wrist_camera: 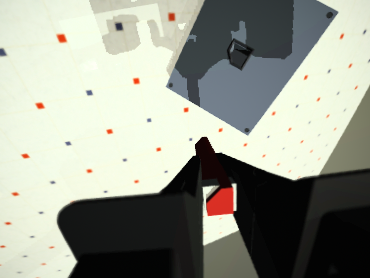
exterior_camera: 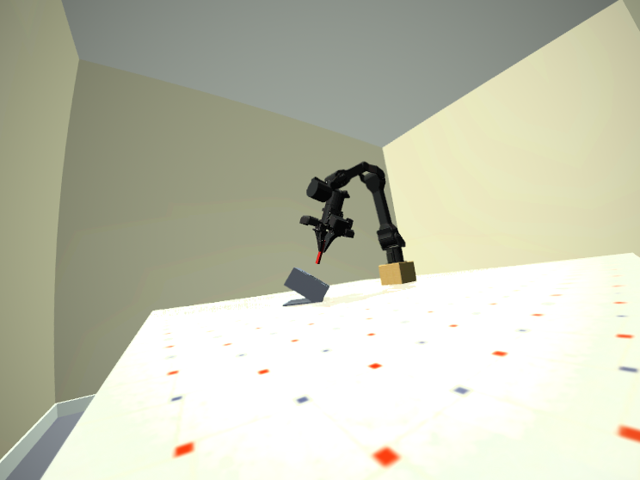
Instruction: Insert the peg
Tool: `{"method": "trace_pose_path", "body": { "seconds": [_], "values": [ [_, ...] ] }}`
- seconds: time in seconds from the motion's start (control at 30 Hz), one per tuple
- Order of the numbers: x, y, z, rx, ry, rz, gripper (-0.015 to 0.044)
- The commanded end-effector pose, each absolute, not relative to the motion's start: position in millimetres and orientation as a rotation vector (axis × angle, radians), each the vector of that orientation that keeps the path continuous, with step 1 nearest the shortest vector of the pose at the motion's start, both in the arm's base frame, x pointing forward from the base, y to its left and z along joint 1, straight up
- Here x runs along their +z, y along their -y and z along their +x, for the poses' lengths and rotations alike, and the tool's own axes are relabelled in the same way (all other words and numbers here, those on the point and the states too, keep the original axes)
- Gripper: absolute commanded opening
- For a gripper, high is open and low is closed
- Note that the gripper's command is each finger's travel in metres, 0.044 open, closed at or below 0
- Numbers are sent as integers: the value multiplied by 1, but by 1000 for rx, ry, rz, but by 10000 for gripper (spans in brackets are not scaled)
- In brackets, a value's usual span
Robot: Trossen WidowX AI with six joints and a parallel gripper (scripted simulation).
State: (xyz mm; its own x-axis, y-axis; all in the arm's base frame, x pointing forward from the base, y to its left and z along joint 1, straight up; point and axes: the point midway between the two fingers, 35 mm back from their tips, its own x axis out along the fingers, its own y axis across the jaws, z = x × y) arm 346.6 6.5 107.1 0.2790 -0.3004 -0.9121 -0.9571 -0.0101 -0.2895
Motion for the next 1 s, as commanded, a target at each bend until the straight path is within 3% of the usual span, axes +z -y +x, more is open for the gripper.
{"method": "trace_pose_path", "body": {
  "seconds": [0.0, 0.97],
  "values": [
    [107, -12, 346, 841, -1194, -1592, 0],
    [115, -49, 348, 1034, -1021, -1968, 0]
  ]
}}
